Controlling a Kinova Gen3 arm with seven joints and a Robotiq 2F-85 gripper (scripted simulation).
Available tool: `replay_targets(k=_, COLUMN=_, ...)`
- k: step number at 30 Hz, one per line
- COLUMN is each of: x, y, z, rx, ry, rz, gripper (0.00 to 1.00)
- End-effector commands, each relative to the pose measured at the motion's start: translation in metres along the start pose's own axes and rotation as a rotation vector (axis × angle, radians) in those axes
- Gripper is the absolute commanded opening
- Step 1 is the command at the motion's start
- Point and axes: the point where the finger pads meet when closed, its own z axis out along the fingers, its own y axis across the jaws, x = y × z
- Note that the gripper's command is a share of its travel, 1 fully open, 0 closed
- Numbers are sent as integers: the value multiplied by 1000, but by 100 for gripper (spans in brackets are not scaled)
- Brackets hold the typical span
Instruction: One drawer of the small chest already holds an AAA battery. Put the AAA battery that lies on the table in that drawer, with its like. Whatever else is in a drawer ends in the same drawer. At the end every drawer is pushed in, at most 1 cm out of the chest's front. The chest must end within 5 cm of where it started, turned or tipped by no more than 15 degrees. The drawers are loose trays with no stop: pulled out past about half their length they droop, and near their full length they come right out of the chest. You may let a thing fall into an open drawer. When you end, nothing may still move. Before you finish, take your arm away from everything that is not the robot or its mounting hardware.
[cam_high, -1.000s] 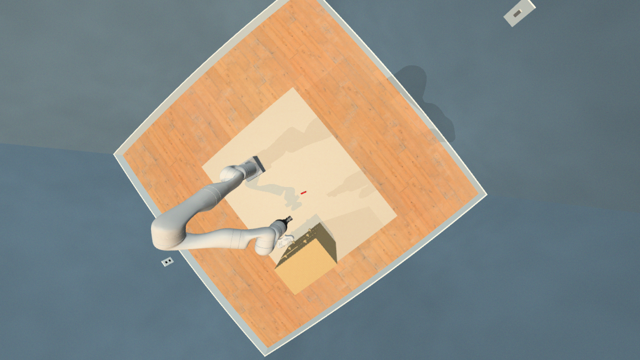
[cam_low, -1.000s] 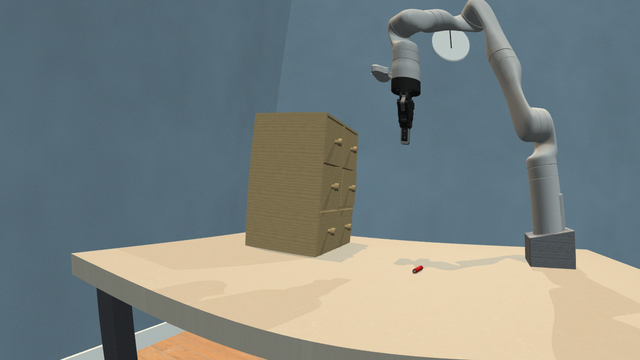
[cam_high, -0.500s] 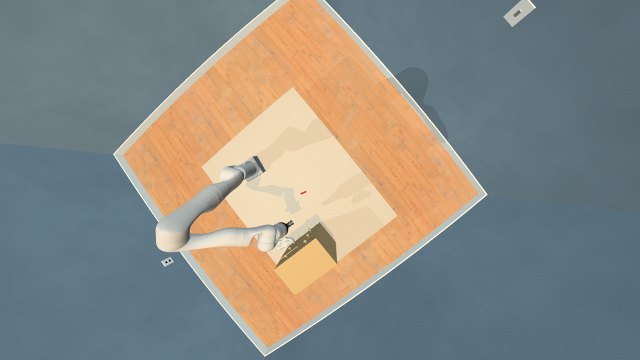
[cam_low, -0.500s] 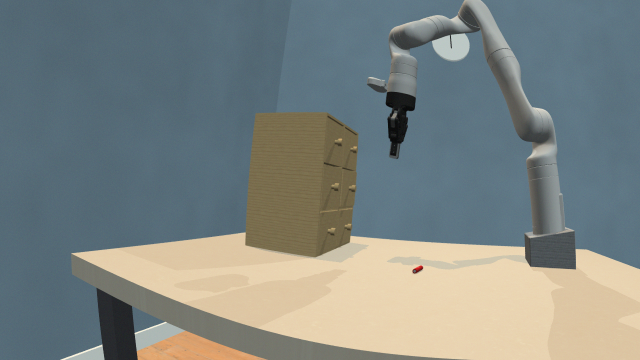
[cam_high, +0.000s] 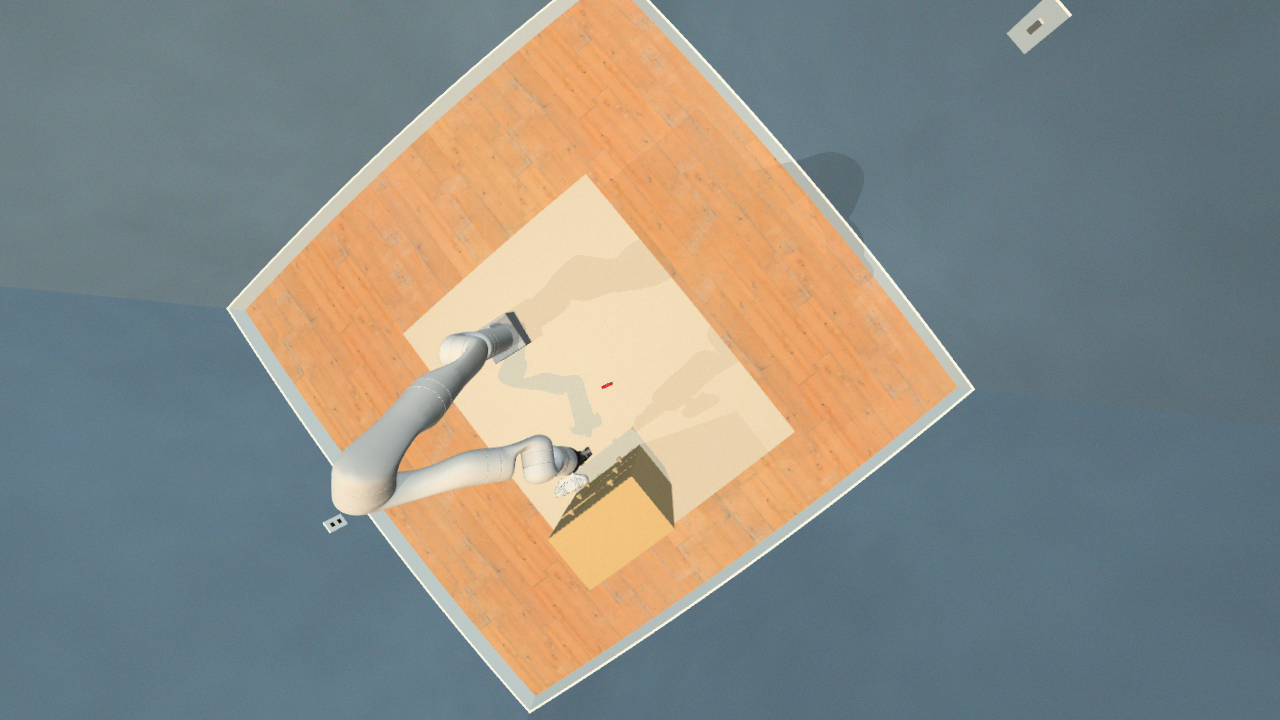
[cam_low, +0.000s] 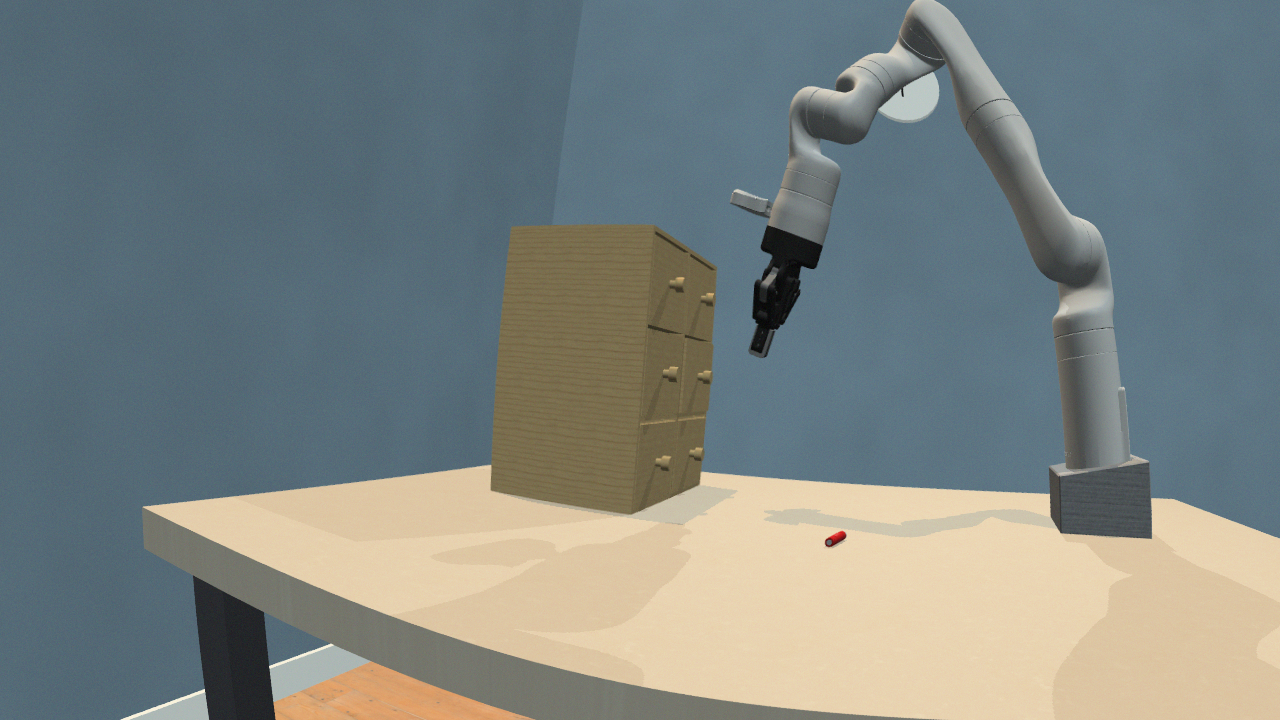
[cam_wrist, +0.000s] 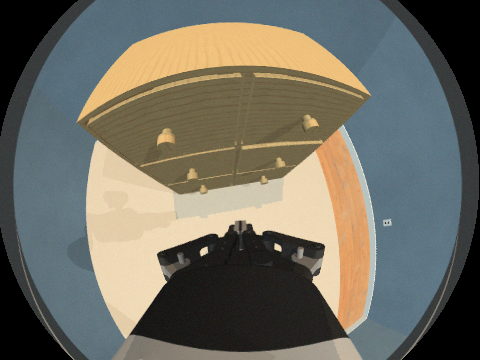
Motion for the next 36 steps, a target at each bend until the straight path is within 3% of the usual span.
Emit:
replay_targets(k=1, x=-2, y=-13, z=11, rx=6, ry=55, rz=-14, gripper=0)
replay_targets(k=9, x=4, y=-25, z=21, rx=44, ry=178, rz=-32, gripper=0)
replay_targets(k=19, x=7, y=-43, z=18, rx=102, ry=264, rz=-55, gripper=0)
replay_targets(k=26, x=5, y=-54, z=13, rx=139, ry=298, rz=-66, gripper=0)
replay_targets(k=36, x=4, y=-58, z=11, rx=152, ry=308, rz=-69, gripper=0)
